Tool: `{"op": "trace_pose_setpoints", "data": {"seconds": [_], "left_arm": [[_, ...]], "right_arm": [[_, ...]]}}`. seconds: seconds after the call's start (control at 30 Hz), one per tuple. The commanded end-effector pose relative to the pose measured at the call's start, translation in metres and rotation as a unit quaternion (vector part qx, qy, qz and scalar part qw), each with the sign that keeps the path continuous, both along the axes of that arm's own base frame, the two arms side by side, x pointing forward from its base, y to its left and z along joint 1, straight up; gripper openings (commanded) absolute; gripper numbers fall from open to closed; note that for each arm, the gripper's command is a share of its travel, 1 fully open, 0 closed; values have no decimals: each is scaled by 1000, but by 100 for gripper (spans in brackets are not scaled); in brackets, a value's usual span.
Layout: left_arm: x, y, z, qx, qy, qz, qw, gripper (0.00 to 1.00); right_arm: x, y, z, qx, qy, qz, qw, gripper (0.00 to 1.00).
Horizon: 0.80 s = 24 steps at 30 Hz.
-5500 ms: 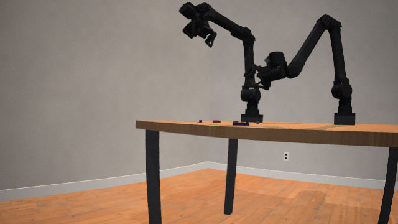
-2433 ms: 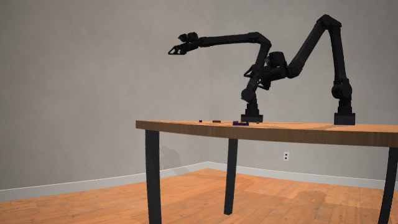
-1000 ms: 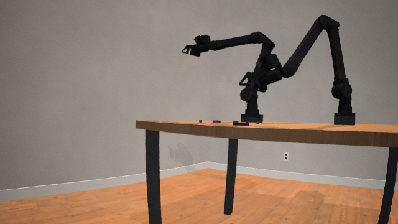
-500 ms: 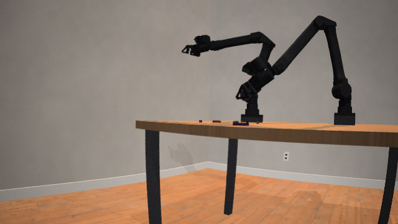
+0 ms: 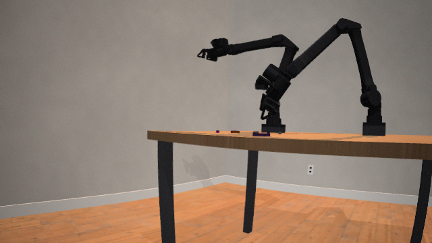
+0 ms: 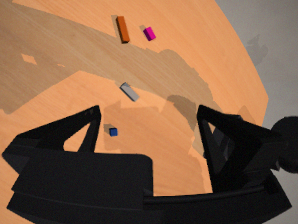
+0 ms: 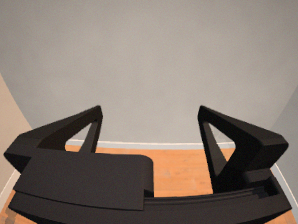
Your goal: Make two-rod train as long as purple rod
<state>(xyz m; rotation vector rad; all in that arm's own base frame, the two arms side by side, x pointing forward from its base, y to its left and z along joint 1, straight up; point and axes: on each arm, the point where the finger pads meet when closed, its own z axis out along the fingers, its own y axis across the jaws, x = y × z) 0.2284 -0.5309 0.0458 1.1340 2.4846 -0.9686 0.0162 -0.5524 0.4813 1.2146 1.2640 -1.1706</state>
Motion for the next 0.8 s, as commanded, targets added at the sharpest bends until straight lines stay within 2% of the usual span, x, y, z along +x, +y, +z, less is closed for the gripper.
{"op": "trace_pose_setpoints", "data": {"seconds": [0.0, 0.07, 0.13, 0.17, 0.3, 0.43, 0.47, 0.63, 0.7, 0.77], "left_arm": [[-1, -23, 14, 27, 51, 56, 997, 100], [-3, -21, 10, 53, 66, 81, 993, 100], [-3, -21, 10, 53, 66, 81, 993, 100], [-5, -18, 9, 83, 82, 114, 987, 100], [-10, -11, -1, 136, 105, 166, 971, 100], [-14, -6, -4, 172, 116, 203, 957, 100], [-17, -1, -4, 197, 122, 231, 945, 100], [-24, 12, -6, 256, 127, 299, 910, 100], [-24, 12, -6, 256, 127, 299, 910, 100], [-27, 19, -5, 287, 125, 337, 888, 100]], "right_arm": [[-7, 8, 19, -23, -5, -7, 1000, 100], [-7, 8, 19, -23, -5, -7, 1000, 100], [-7, 8, 19, -23, -5, -7, 1000, 100], [-7, 8, 19, -23, -5, -7, 1000, 100], [-7, 8, 19, -23, -5, -7, 1000, 100], [-7, 8, 19, -23, -5, -7, 1000, 100], [-7, 8, 19, -23, -5, -7, 1000, 100], [-7, 8, 19, -23, -5, -7, 1000, 100], [-7, 8, 19, -23, -5, -7, 1000, 100], [-7, 8, 19, -23, -5, -7, 1000, 100]]}}
